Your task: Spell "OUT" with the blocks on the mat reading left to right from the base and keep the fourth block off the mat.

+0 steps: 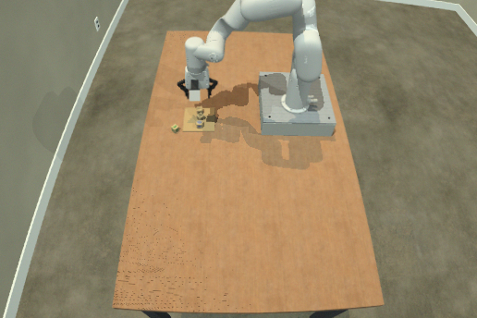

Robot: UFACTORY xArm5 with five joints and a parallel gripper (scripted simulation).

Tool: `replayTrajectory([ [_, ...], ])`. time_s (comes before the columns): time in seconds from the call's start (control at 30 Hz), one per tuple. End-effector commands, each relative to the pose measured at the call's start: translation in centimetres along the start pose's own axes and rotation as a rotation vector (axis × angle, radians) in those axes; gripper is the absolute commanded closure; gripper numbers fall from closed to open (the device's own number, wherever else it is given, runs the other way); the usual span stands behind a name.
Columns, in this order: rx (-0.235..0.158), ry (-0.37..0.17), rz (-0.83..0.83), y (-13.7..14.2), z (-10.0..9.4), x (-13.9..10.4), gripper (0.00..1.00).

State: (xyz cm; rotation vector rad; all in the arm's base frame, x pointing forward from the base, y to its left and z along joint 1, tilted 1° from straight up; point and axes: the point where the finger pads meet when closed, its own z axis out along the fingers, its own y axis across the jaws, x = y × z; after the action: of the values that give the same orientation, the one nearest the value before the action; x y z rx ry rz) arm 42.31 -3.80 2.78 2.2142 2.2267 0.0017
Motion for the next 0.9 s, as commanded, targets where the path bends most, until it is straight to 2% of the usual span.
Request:
replayTrajectory([
  [0.0,-0.004,0.0,0.0,0.1,-0.1,0.0,0.0],
  [0.2,-0.004,0.0,-0.022,0.1,-0.1,0.1,0.0],
  [0.27,-0.004,-0.001,-0.129,0.1,0.1,0.9,0.0],
  [0.37,-0.004,-0.001,-0.157,0.0,0.1,1.0,0.0],
  [0.4,-0.004,-0.001,-0.233,0.0,0.2,1.5,0.0],
  [0.87,-0.005,-0.001,-0.608,-0.4,0.7,4.0,0.0],
])
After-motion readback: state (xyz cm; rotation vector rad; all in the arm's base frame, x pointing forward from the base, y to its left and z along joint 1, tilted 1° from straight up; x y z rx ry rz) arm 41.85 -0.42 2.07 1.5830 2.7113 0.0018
